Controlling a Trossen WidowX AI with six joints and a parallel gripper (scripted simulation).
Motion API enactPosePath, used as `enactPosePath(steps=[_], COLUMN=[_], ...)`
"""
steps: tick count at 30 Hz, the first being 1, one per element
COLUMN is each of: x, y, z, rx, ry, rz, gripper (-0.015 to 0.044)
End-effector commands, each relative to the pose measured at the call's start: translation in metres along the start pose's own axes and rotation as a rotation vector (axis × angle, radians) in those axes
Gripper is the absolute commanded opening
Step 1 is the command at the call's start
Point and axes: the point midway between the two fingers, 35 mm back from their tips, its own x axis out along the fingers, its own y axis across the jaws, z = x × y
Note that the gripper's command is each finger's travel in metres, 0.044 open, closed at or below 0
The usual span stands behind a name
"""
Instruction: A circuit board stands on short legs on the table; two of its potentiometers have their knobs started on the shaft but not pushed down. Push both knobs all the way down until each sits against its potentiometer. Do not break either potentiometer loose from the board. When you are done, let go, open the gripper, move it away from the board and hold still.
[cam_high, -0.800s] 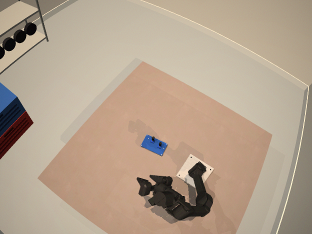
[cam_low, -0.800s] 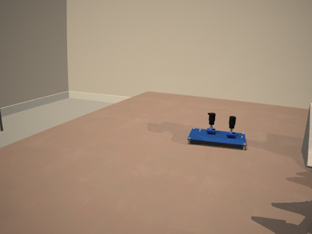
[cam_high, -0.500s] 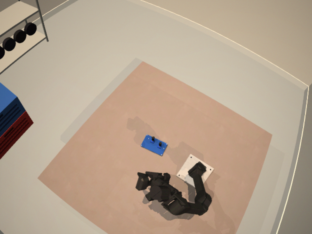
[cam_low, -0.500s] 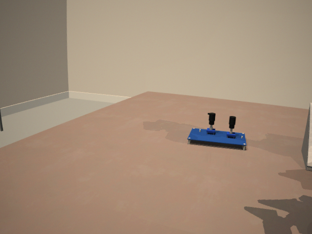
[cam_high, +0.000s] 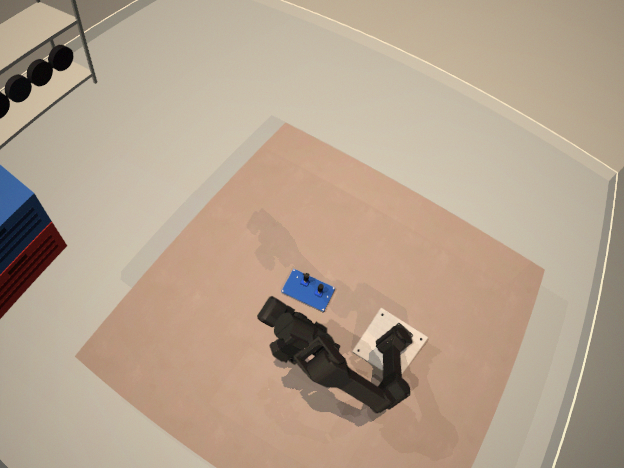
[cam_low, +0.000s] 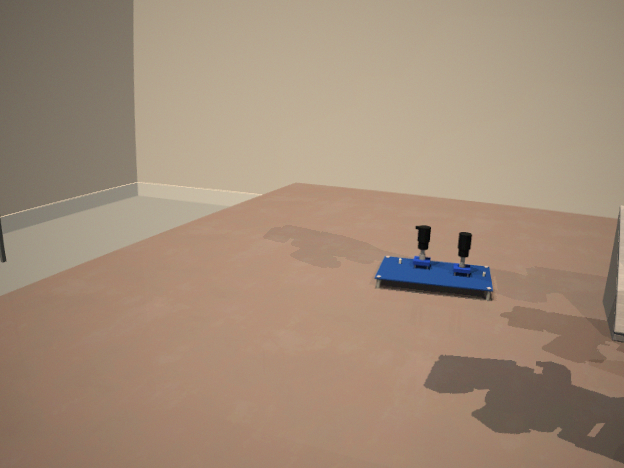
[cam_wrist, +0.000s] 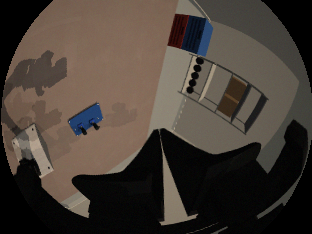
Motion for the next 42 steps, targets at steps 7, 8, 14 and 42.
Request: enactPosePath(steps=[7, 8, 14, 42], x=[0.061, 0.066, 0.098, 0.209], y=[0.015, 0.017, 0.032, 0.147], z=[-0.036, -0.039, -0.059, -0.133], rx=[0.289, 0.318, 0.489, 1.299], ry=[-0.001, 0.001, 0.014, 0.188], rz=[0.167, 0.182, 0.277, 0.708], gripper=[0.0000, 0.0000, 0.0000, 0.0000])
